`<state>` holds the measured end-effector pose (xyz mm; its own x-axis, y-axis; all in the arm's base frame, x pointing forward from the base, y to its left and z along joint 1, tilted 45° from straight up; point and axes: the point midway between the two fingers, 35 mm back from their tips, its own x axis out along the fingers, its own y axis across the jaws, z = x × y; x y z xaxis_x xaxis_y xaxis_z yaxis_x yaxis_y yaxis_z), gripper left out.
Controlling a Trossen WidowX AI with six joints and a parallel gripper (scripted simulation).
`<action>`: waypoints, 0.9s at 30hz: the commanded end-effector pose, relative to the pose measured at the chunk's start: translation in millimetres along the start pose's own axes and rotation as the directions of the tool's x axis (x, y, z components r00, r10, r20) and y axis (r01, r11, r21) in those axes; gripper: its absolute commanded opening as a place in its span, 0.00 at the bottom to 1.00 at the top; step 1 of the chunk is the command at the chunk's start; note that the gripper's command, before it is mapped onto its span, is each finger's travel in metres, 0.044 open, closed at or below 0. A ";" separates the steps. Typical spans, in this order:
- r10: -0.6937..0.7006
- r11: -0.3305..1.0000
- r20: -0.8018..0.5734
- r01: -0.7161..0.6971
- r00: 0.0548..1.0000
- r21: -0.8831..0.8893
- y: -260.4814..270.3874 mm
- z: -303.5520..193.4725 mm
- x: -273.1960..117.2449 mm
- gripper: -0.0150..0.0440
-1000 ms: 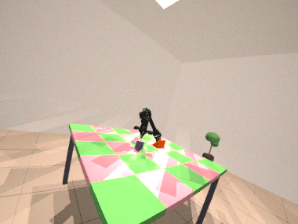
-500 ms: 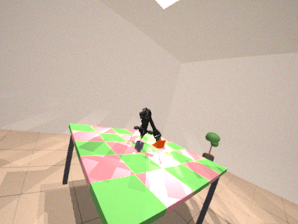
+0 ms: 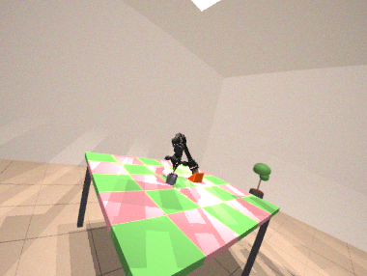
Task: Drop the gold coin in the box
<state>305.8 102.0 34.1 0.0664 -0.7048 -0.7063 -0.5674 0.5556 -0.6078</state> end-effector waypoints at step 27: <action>0.002 1.000 0.000 -0.002 1.000 0.000 -0.3 -0.1 12.4 0.53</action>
<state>306.5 92.7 25.3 0.0645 -0.7041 -0.7071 -0.5680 0.5567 -0.6062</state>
